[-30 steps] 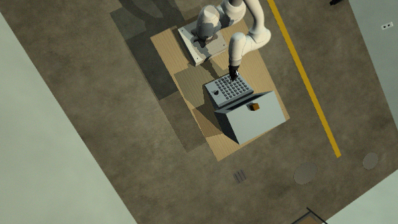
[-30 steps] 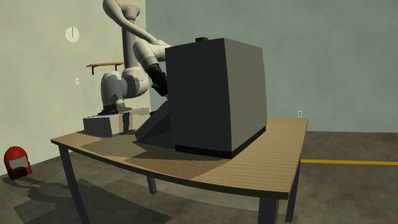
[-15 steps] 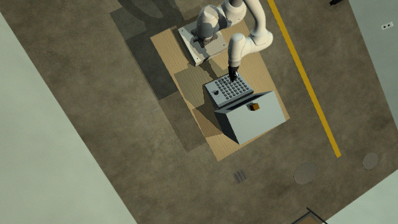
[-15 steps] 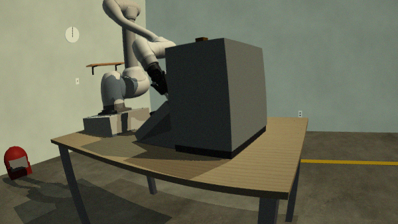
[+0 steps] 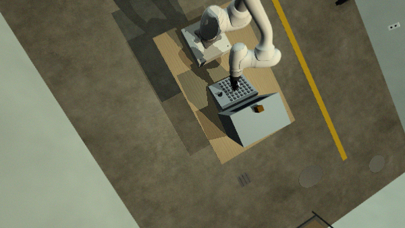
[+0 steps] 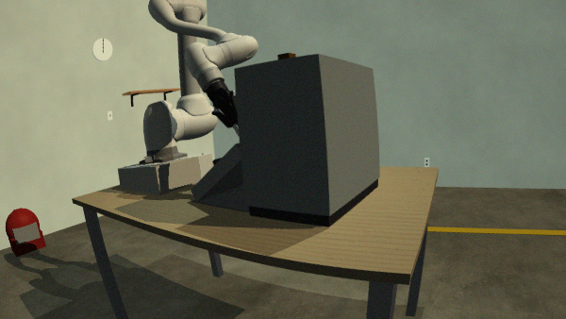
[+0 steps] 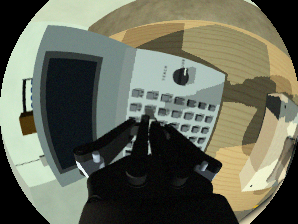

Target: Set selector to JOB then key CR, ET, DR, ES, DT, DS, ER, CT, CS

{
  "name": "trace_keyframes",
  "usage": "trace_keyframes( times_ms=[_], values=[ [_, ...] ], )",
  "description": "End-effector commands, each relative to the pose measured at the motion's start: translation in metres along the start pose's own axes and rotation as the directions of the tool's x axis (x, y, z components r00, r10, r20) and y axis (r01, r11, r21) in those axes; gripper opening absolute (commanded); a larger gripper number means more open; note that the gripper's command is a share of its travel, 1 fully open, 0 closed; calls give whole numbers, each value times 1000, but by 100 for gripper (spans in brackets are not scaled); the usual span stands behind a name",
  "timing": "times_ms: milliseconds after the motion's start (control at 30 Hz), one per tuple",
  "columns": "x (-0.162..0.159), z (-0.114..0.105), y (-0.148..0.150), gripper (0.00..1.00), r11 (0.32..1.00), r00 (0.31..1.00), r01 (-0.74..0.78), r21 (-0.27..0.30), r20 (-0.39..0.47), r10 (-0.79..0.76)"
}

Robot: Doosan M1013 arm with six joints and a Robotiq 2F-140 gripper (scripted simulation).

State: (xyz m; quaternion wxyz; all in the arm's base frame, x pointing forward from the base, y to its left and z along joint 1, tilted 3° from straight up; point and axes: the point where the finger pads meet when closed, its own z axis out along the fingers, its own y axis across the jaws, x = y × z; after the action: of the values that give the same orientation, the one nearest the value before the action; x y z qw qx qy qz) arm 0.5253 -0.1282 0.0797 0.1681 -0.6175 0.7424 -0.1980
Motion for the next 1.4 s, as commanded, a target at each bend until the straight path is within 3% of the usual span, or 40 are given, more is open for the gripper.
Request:
trace_keyframes(
  times_ms=[0,500,1367],
  values=[
    [2,1,0,0,1000,1000,-3,0,-1,3],
    [2,20,0,0,1000,1000,-3,0,-1,3],
    [2,21,0,0,1000,1000,-3,0,-1,3]
  ],
)
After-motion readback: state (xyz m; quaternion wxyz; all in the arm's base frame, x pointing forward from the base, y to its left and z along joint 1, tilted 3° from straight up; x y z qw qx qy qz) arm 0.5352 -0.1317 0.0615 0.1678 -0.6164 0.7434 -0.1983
